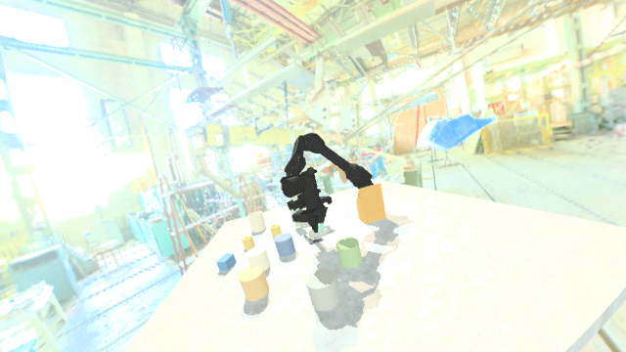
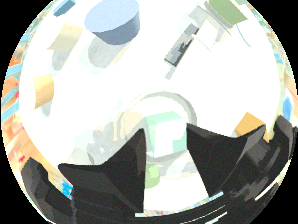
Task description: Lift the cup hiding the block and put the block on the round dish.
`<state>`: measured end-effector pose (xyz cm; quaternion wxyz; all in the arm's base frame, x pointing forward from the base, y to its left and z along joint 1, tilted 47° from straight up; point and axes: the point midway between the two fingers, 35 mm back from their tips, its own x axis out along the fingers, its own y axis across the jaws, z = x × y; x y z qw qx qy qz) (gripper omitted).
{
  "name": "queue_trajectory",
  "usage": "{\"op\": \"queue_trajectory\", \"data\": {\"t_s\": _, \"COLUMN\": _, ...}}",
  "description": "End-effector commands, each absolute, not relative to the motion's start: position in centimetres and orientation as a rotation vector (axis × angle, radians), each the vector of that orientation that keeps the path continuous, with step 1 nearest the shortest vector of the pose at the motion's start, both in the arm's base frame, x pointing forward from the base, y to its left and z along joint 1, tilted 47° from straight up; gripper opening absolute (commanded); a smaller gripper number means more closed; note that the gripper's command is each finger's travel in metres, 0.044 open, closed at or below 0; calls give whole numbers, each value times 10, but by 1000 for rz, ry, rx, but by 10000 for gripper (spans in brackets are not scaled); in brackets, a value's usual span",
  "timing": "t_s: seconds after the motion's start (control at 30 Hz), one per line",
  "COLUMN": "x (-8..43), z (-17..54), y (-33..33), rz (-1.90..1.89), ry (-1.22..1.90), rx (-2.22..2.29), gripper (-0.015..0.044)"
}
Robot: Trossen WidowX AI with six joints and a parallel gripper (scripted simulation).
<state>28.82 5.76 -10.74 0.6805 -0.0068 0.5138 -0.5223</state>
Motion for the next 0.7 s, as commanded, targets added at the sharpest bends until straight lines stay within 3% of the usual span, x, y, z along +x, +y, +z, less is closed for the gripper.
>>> {"op": "queue_trajectory", "data": {"t_s": 0.0, "x": 287, "z": -108, "y": 56, "rz": -1171, "ry": 1156, "rx": -25, "gripper": 154}}
{"op": "queue_trajectory", "data": {"t_s": 0.13, "x": 287, "z": -108, "y": 56, "rz": -1171, "ry": 1156, "rx": -25, "gripper": 127}}
{"op": "queue_trajectory", "data": {"t_s": 0.3, "x": 290, "z": -98, "y": 68, "rz": -1169, "ry": 1157, "rx": -24, "gripper": 0}}
{"op": "queue_trajectory", "data": {"t_s": 0.67, "x": 294, "z": -50, "y": 119, "rz": -1168, "ry": 1160, "rx": -22, "gripper": 0}}
